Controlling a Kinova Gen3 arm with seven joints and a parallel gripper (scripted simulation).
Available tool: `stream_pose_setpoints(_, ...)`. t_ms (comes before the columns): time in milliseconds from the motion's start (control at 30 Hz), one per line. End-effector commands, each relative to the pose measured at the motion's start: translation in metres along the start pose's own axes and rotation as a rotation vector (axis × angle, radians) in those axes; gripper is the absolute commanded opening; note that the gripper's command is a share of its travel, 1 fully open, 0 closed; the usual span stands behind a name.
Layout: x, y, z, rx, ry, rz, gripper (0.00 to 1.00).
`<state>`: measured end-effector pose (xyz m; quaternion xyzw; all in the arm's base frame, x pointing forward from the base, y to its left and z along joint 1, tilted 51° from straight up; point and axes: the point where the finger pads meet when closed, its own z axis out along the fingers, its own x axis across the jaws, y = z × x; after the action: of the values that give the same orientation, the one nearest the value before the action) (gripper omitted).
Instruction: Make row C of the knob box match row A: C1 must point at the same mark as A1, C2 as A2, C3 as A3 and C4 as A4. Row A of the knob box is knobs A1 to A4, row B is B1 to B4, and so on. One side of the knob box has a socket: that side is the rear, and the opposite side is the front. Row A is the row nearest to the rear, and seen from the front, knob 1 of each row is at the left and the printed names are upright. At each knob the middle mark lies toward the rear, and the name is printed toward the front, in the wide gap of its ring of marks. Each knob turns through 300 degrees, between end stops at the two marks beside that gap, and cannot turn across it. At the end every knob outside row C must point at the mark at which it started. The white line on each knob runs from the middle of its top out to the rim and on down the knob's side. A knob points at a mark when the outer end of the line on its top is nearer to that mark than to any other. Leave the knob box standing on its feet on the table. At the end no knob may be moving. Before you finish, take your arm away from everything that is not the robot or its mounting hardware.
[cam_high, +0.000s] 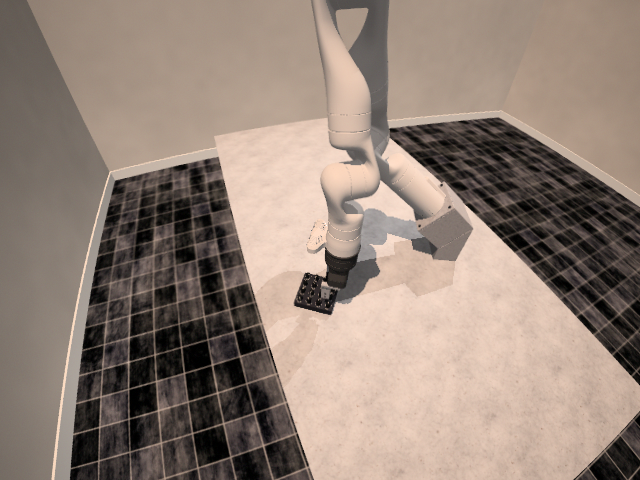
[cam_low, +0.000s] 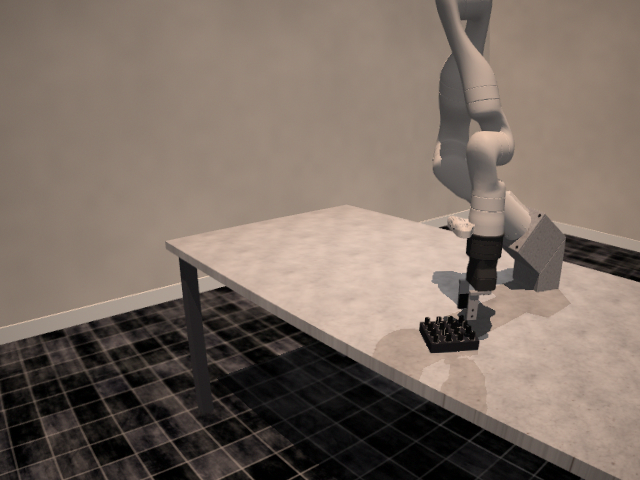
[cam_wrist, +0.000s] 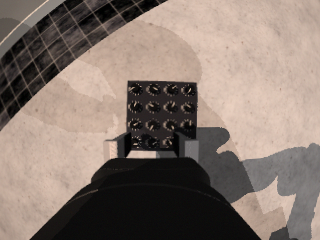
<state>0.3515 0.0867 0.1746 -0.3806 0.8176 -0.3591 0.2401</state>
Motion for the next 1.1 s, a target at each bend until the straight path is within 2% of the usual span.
stream_pose_setpoints(0,-0.001,0.007,0.000,-0.002,-0.005,0.008,1.00)
stream_pose_setpoints(433,-0.004,0.037,0.000,-0.005,-0.009,0.005,1.00)
stream_pose_setpoints(1067,-0.004,0.049,0.001,-0.003,-0.008,0.009,1.00)
